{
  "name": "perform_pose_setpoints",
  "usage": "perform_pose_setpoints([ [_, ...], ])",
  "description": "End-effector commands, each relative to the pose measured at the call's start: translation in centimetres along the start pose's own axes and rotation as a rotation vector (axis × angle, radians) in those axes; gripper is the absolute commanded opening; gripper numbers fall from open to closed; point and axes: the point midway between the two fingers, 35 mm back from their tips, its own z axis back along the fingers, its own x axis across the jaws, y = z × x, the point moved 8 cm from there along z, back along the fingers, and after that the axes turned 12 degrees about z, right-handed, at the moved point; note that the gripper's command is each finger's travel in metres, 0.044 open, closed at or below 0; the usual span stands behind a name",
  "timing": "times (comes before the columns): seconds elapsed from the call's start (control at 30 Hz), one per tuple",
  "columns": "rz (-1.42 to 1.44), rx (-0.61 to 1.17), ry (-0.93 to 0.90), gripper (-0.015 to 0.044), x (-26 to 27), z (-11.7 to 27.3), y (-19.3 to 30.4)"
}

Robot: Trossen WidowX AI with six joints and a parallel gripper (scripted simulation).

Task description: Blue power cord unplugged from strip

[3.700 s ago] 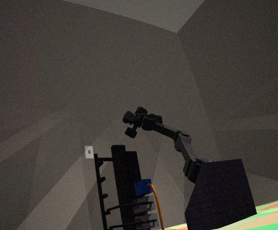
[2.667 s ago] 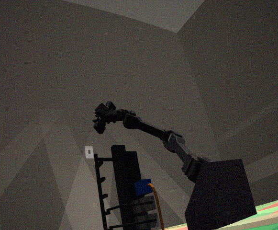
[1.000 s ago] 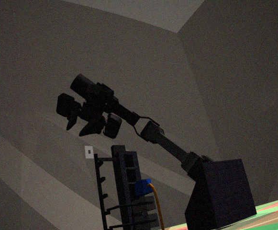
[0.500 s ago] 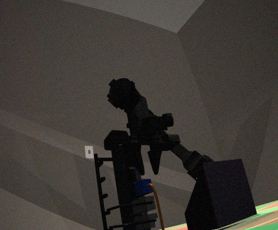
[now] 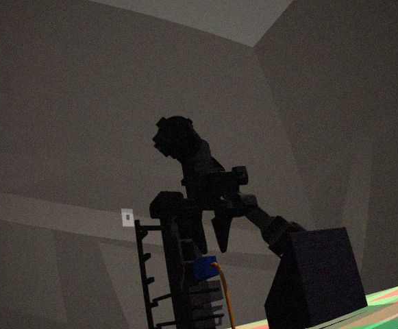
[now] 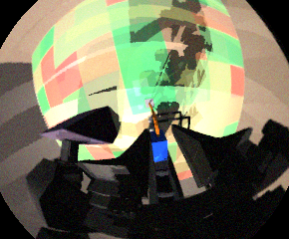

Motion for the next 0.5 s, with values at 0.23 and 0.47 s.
perform_pose_setpoints([
  [0.23,0.003,0.004,0.003,0.016,0.5,0.1,2.0],
  [0.47,0.003,0.005,0.002,0.016,0.8,0.1,3.1],
])
